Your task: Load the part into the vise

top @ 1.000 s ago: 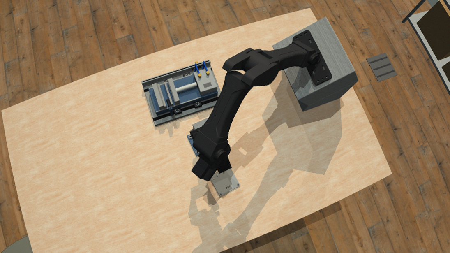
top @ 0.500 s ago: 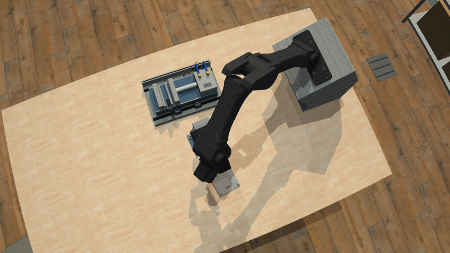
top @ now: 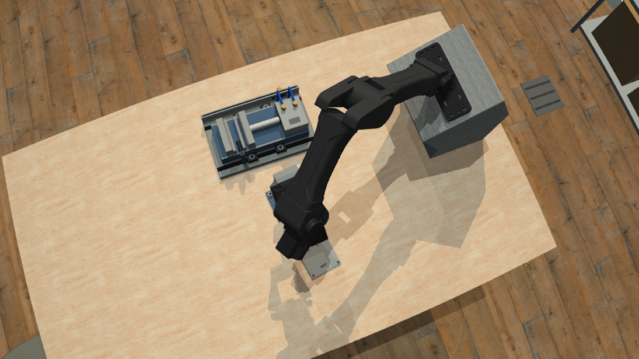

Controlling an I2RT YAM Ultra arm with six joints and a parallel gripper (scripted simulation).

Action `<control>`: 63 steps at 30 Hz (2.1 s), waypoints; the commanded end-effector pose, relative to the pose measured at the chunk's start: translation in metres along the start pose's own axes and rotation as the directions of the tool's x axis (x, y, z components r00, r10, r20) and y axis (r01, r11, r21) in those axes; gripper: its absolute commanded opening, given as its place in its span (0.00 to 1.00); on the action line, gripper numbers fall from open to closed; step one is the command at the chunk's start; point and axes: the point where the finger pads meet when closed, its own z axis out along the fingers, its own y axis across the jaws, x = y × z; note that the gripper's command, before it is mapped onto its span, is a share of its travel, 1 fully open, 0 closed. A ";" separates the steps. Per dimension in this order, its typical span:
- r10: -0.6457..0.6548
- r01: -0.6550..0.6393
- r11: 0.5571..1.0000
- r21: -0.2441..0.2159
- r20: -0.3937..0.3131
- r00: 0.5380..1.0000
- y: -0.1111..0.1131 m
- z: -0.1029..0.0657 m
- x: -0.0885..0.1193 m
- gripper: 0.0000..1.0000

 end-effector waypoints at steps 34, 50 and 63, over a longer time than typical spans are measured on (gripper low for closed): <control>0.010 -0.010 0.999 0.033 -0.007 1.000 -0.009 -0.014 0.009 0.00; 0.004 -0.003 1.000 0.031 -0.009 1.000 -0.008 -0.013 0.007 0.00; -0.007 0.007 1.000 0.027 -0.012 1.000 -0.008 -0.008 0.004 0.00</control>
